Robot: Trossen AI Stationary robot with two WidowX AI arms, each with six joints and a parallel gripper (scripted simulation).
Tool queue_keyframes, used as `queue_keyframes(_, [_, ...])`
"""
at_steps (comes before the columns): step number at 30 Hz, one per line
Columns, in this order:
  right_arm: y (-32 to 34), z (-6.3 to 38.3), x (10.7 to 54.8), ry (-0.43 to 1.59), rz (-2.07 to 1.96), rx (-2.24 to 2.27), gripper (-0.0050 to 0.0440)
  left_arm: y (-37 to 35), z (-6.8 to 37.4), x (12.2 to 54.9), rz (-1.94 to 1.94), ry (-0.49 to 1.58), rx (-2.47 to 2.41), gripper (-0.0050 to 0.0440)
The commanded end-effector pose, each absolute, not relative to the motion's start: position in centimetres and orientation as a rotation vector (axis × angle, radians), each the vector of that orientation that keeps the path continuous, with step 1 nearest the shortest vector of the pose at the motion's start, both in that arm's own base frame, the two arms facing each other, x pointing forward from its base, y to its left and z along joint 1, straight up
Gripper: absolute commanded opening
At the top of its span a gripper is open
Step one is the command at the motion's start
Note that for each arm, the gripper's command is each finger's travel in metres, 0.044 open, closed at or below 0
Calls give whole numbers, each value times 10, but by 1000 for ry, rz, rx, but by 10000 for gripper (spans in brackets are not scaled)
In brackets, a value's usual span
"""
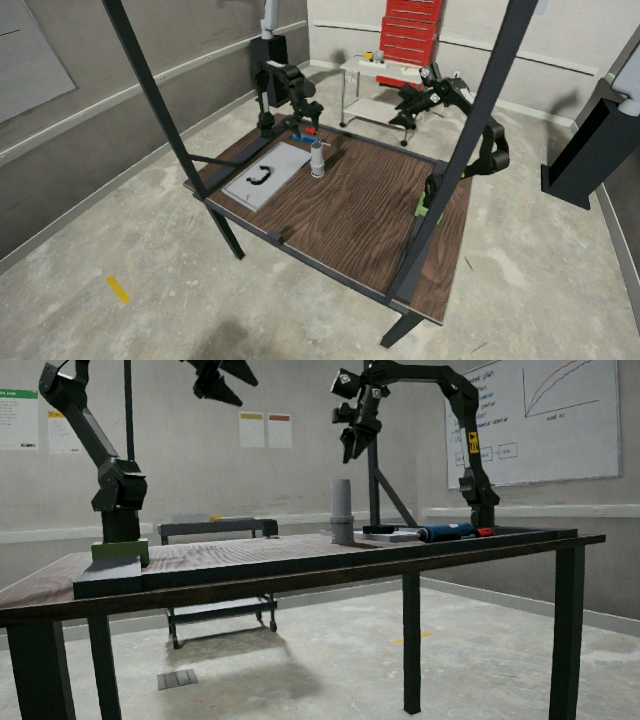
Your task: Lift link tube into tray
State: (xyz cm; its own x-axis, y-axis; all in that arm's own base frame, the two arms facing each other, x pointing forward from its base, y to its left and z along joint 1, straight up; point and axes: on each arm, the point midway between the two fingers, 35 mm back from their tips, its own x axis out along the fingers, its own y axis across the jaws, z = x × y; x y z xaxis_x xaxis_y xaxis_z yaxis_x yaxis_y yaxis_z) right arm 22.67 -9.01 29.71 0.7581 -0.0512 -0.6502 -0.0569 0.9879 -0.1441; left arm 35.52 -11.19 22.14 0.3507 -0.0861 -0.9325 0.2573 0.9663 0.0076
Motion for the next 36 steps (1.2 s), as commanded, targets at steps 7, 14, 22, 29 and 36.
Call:
queue_keyframes(7, [-36, 352, 258, 615, 6, -96, 440, -112, 230, 368, -242, 1194, 163, 440])
queue_keyframes(14, [-7, 375, 264, 559, 33, -37, 440, -112, 229, 367, -241, 1197, 162, 440])
queue_keyframes(22, [4, 383, 265, 539, 45, -12, 440, -112, 231, 366, -239, 1191, 163, 440])
queue_keyframes(29, [4, 382, 264, 540, 43, -13, 440, -111, 230, 365, -242, 1195, 162, 392])
queue_keyframes(36, [4, 380, 264, 545, 47, -14, 440, -101, 223, 361, -316, 1136, 174, 354])
